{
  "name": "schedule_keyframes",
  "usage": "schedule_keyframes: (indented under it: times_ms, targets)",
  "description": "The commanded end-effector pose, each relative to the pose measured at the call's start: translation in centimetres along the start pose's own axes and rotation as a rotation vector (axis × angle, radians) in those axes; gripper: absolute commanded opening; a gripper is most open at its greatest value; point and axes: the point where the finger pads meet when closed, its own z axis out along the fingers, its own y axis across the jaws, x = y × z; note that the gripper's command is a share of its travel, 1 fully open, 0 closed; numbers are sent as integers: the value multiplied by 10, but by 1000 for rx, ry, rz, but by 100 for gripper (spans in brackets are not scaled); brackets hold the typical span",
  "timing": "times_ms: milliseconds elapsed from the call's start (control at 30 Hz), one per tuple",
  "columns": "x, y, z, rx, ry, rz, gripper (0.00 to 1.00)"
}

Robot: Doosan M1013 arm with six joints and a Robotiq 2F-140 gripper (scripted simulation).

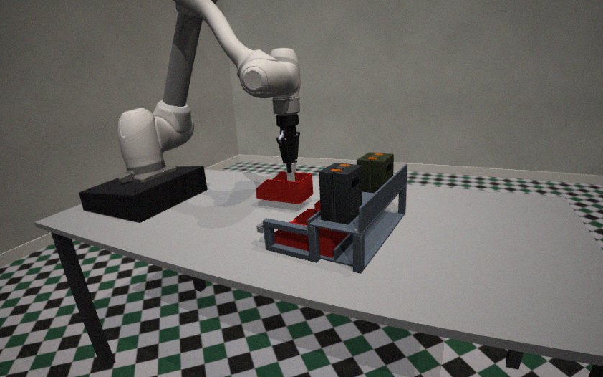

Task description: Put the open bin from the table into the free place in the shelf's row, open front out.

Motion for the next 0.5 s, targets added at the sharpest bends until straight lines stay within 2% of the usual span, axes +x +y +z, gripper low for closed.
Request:
schedule_keyframes:
  times_ms: [0, 467]
  targets:
    - [0, 2, 0, 0, 0, 1, 0]
    - [-3, 27, 1, 0, 0, 20, 0]
